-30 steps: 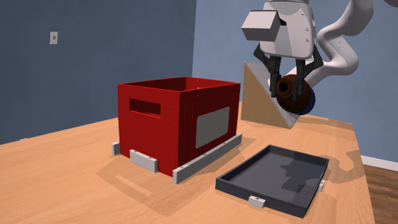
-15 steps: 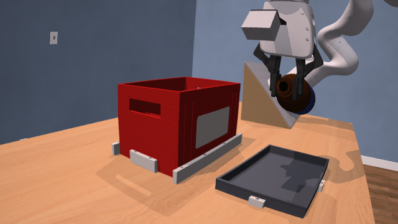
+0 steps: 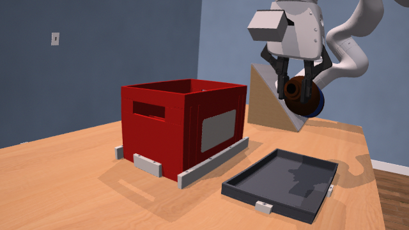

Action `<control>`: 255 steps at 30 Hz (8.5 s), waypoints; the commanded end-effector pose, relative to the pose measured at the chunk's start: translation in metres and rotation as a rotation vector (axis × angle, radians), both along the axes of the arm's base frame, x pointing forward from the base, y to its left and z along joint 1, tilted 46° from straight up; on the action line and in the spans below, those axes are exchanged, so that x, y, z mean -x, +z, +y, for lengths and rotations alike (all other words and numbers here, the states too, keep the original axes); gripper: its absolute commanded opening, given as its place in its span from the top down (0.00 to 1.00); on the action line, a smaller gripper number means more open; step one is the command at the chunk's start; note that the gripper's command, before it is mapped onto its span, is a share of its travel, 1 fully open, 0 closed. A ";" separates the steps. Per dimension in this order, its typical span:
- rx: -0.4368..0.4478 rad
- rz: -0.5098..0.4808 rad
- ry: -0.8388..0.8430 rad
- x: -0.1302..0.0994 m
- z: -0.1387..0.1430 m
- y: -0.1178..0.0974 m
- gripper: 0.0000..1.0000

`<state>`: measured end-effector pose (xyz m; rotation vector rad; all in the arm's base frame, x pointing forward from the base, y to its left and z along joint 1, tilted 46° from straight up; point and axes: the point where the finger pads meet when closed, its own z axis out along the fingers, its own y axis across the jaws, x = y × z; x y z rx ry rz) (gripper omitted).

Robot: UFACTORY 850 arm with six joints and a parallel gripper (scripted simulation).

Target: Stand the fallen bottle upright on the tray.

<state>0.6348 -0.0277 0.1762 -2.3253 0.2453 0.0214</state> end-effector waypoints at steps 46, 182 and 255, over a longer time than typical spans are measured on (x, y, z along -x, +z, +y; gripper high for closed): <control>-0.018 0.211 -0.207 -0.001 -0.001 0.001 1.00; 0.048 0.363 -0.570 0.000 -0.001 0.002 1.00; 0.138 0.250 -0.686 0.001 -0.001 0.003 1.00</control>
